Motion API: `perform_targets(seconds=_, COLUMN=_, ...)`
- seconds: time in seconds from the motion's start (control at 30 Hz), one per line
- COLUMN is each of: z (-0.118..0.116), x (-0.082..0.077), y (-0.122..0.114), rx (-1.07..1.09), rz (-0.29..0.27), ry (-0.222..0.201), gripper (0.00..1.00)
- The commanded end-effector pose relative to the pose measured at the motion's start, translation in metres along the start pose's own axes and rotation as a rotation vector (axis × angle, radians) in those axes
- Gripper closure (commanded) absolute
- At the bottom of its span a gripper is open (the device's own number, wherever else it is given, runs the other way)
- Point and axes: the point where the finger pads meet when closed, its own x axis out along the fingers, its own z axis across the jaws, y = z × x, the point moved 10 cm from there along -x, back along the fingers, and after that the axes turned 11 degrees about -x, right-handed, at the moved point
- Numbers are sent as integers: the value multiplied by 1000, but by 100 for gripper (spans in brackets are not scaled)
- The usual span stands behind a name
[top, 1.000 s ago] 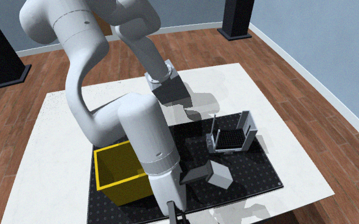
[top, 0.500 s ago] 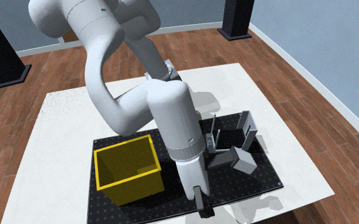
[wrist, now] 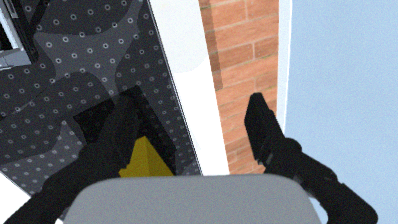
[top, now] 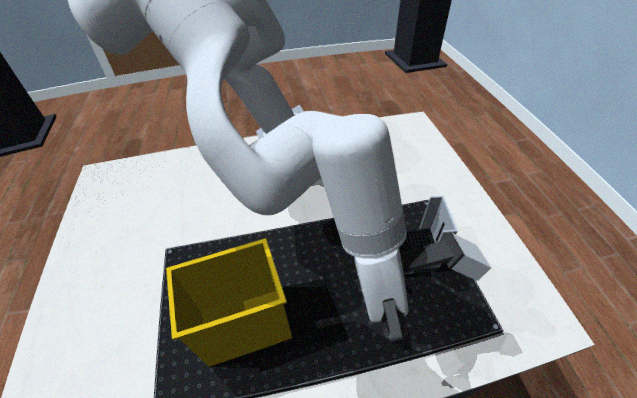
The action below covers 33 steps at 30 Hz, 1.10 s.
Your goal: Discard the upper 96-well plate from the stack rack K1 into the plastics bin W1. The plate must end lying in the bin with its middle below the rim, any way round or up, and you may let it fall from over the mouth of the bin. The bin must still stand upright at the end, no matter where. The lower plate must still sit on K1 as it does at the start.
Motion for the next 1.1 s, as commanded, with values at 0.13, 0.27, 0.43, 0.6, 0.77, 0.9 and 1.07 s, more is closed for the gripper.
perform_targets(seconds=0.13, z=-10, x=-8, y=30, rx=9, rz=-16, ry=64, gripper=0)
perform_targets(seconds=0.27, z=-23, x=-12, y=45, rx=9, rz=-16, ry=64, gripper=0)
perform_targets(seconds=0.43, z=-28, x=-14, y=52, rx=10, rz=-15, ry=64, gripper=0)
perform_targets(seconds=0.6, z=-39, x=-20, y=72, rx=14, rz=-36, ry=121, gripper=0)
perform_targets(seconds=0.77, z=-49, x=-24, y=86, rx=14, rz=-51, ry=151, gripper=0)
perform_targets(seconds=0.9, z=-61, x=-29, y=100, rx=15, rz=-63, ry=177, gripper=0)
perform_targets(seconds=1.07, z=-71, x=-34, y=110, rx=15, rz=-63, ry=177, gripper=0)
